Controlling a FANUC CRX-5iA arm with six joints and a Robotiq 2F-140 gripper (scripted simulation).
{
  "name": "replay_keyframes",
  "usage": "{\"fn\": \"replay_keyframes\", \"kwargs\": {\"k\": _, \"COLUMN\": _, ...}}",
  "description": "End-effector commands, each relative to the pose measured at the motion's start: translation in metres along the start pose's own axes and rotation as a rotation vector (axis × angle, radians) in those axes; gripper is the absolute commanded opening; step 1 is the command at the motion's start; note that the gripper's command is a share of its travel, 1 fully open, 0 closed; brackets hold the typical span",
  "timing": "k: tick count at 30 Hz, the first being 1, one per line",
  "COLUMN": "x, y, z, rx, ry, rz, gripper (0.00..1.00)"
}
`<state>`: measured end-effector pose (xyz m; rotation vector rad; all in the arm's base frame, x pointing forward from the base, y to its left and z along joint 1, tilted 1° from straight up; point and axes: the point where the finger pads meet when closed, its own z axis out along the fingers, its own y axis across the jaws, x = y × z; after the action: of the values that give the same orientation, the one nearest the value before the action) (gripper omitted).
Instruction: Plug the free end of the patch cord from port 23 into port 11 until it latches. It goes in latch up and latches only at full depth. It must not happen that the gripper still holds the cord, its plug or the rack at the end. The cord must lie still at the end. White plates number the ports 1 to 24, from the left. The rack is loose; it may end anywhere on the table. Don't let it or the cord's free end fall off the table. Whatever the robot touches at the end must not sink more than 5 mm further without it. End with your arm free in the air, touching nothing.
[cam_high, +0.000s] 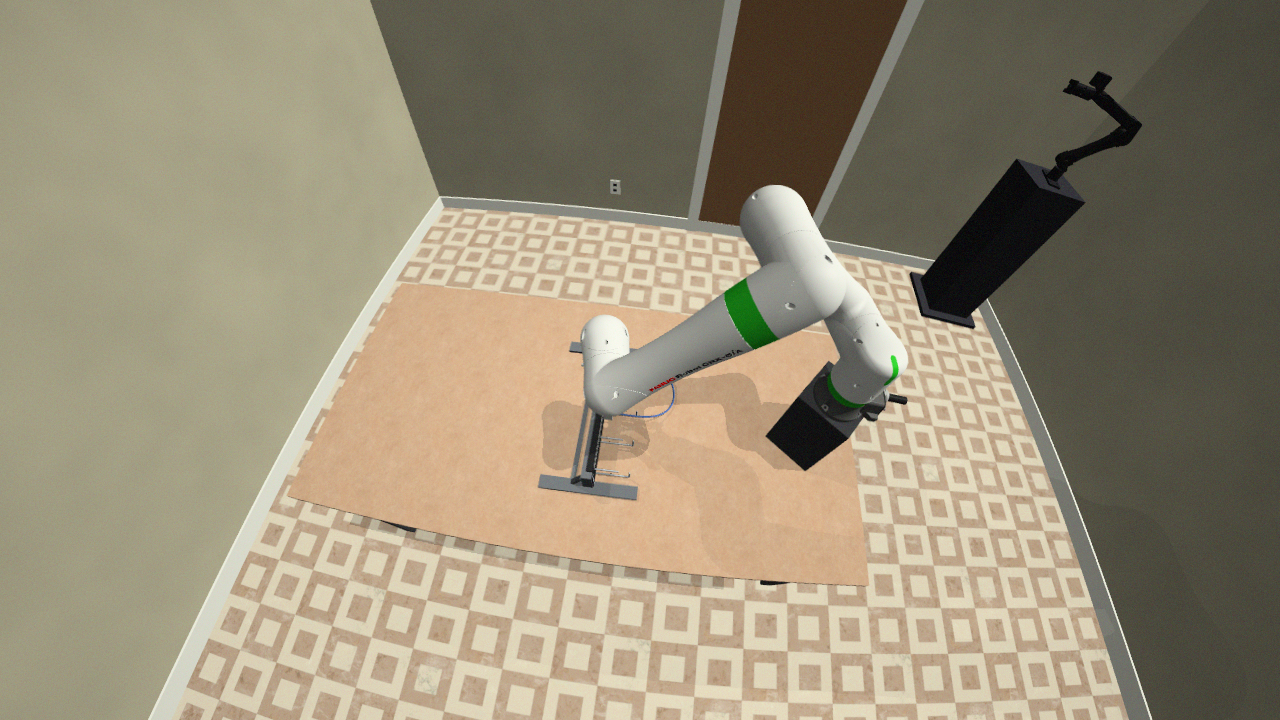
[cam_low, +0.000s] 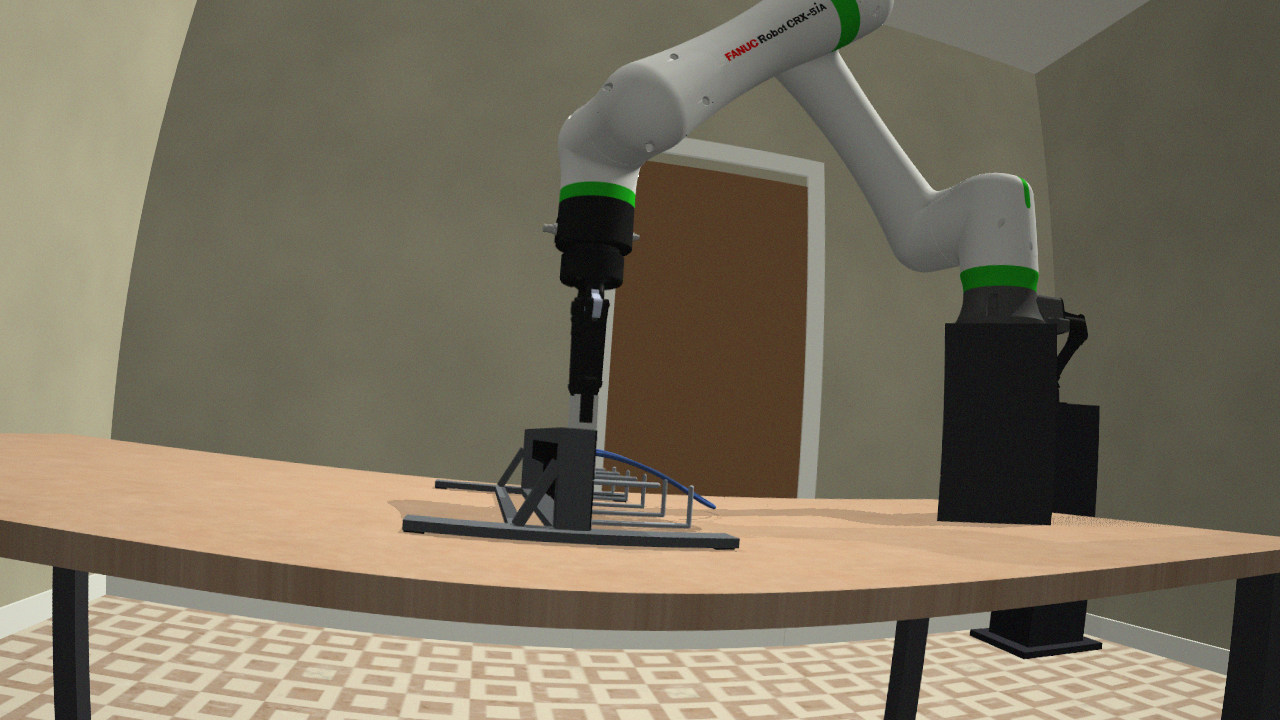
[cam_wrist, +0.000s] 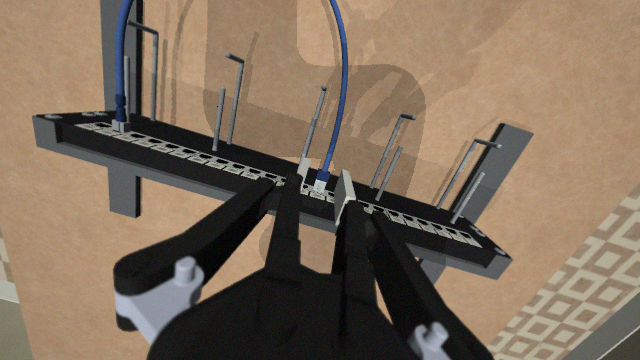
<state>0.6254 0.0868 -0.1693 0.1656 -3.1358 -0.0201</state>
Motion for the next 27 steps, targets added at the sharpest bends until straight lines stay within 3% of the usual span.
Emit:
{"fn": "replay_keyframes", "kwargs": {"k": 1, "x": 0.0, "y": 0.0, "z": 0.0, "rx": 0.0, "ry": 0.0, "rz": 0.0, "gripper": 0.22}}
{"fn": "replay_keyframes", "kwargs": {"k": 15, "x": 0.0, "y": 0.0, "z": -0.006, "rx": 0.0, "ry": 0.0, "rz": 0.0, "gripper": 0.22}}
{"fn": "replay_keyframes", "kwargs": {"k": 27, "x": 0.0, "y": 0.0, "z": -0.037, "rx": 0.0, "ry": 0.0, "rz": 0.0, "gripper": 0.22}}
